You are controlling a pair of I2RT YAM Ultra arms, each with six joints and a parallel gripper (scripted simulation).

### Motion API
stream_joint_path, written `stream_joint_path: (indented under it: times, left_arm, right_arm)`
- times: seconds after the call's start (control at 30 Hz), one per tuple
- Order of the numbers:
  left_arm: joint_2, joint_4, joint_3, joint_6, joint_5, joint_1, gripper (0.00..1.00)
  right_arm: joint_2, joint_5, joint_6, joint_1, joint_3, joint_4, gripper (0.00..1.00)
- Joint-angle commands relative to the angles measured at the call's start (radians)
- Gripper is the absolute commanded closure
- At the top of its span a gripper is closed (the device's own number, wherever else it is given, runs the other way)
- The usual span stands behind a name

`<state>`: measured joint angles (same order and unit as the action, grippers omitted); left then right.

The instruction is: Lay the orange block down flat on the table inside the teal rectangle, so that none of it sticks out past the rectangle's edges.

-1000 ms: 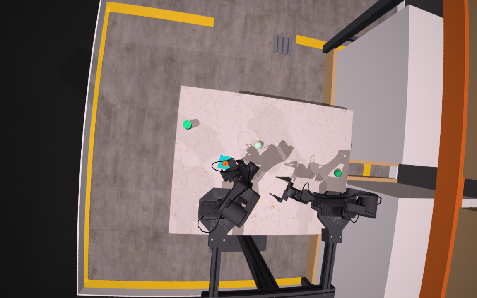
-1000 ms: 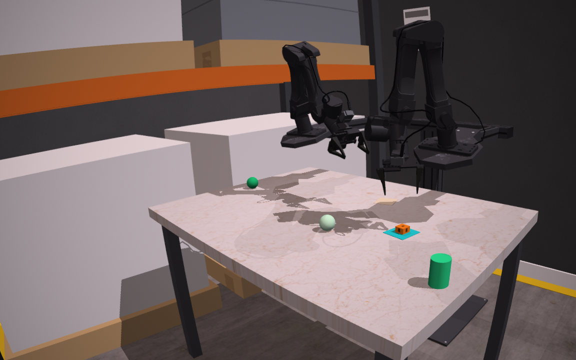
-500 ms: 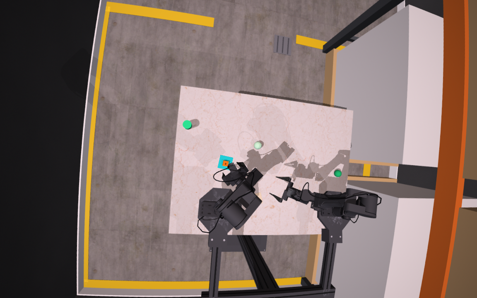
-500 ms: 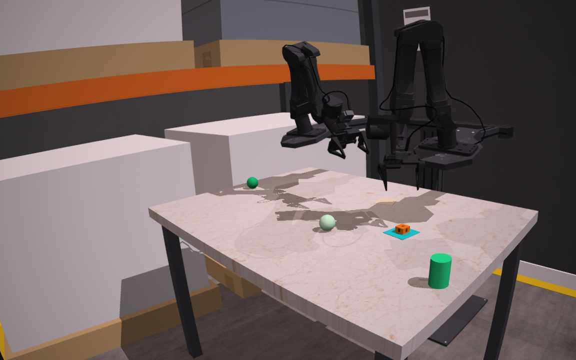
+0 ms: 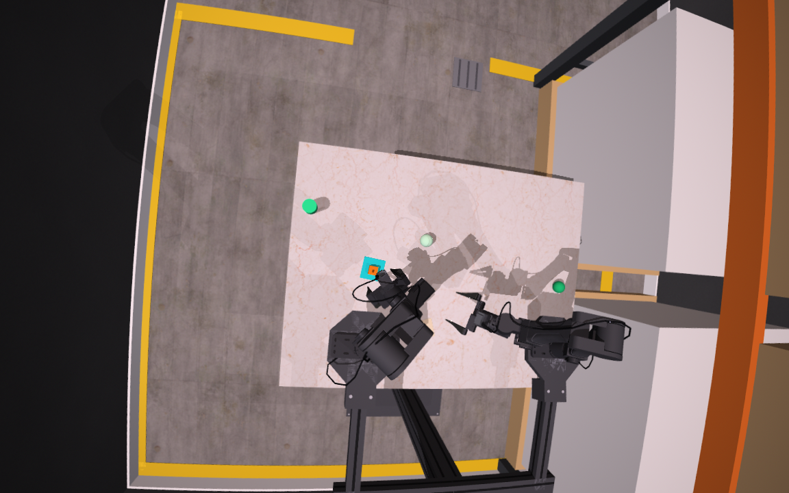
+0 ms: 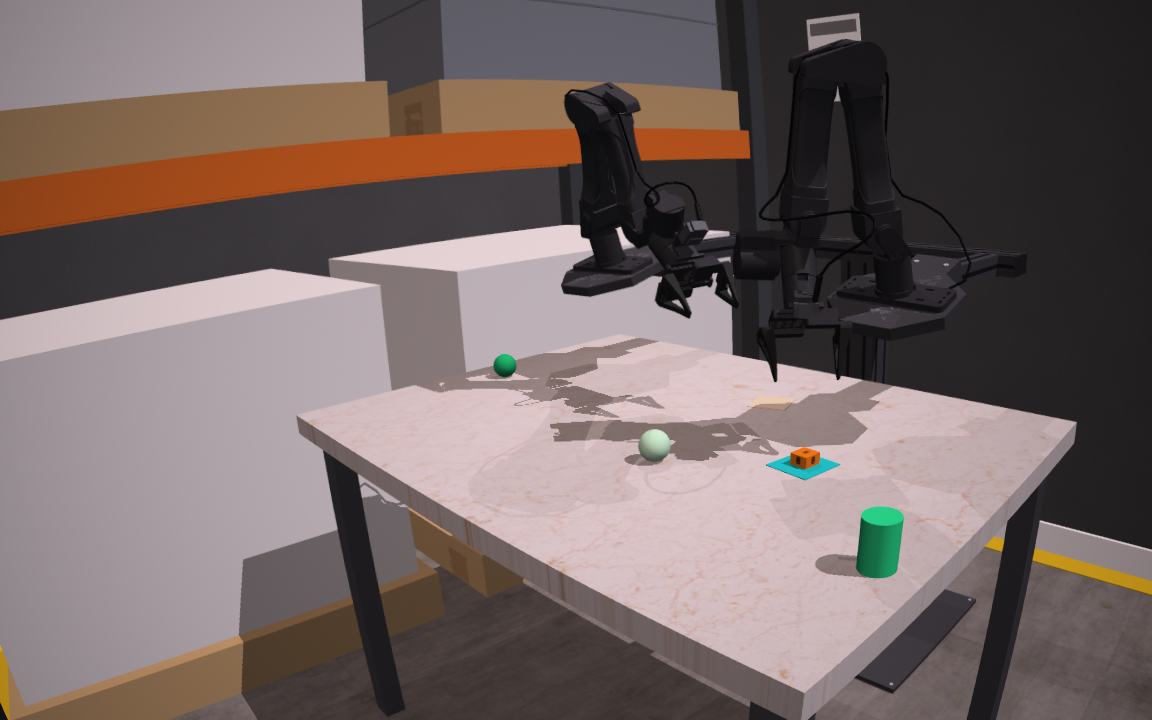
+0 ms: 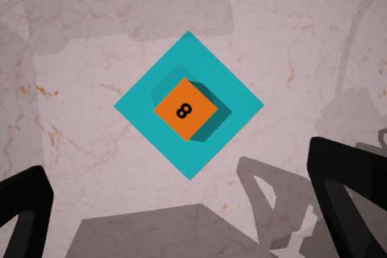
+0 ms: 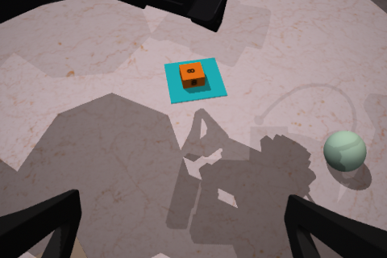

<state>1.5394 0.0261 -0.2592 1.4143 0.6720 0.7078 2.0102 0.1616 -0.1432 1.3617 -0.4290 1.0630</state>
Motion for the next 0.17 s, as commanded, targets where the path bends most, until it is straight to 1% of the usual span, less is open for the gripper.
stream_joint_path:
  times: [0.0,0.13]
  left_arm:
    - [-0.014,0.028,0.002,0.011,0.023,0.007,0.00]
    - [-0.015,0.028,0.002,0.011,0.023,0.007,0.00]
  right_arm:
    - [-0.009,-0.004,-0.002,0.003,-0.010,0.007,0.00]
    - [-0.009,-0.004,-0.002,0.003,-0.010,0.007,0.00]
